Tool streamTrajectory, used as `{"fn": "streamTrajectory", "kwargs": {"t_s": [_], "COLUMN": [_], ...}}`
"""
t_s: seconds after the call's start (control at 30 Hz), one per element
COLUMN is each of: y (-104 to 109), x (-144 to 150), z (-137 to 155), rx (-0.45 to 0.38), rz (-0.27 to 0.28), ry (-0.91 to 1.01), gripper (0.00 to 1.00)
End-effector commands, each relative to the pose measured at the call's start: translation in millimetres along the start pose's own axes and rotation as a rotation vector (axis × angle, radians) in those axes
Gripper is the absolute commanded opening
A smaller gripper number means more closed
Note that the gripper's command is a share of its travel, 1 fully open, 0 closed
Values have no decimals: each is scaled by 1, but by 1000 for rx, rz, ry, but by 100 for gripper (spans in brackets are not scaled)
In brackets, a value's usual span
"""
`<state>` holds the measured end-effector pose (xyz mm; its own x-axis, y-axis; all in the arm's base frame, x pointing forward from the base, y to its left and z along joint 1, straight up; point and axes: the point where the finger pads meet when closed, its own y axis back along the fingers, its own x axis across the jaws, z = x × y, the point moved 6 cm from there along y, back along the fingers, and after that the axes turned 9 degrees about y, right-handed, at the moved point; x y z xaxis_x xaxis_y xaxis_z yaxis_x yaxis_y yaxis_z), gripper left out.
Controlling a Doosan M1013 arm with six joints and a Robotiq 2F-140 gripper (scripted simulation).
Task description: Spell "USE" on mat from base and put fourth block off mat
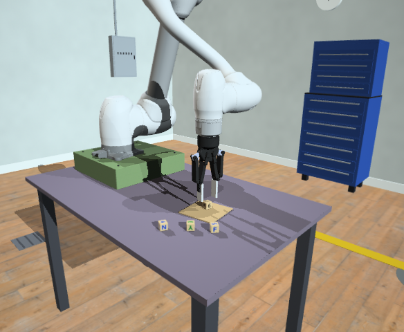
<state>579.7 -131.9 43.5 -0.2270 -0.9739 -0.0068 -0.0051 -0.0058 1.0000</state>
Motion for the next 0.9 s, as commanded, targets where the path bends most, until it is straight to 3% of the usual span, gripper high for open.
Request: {"fn": "streamTrajectory", "kwargs": {"t_s": [0.0, 0.5, 0.87], "y": [0, -2, -15], "x": [0, 0, 0], "z": [0, 0, 0], "rx": [0, 0, 0], "rz": [0, 0, 0], "ry": [0, 0, 0], "gripper": [37, 37, 37]}}
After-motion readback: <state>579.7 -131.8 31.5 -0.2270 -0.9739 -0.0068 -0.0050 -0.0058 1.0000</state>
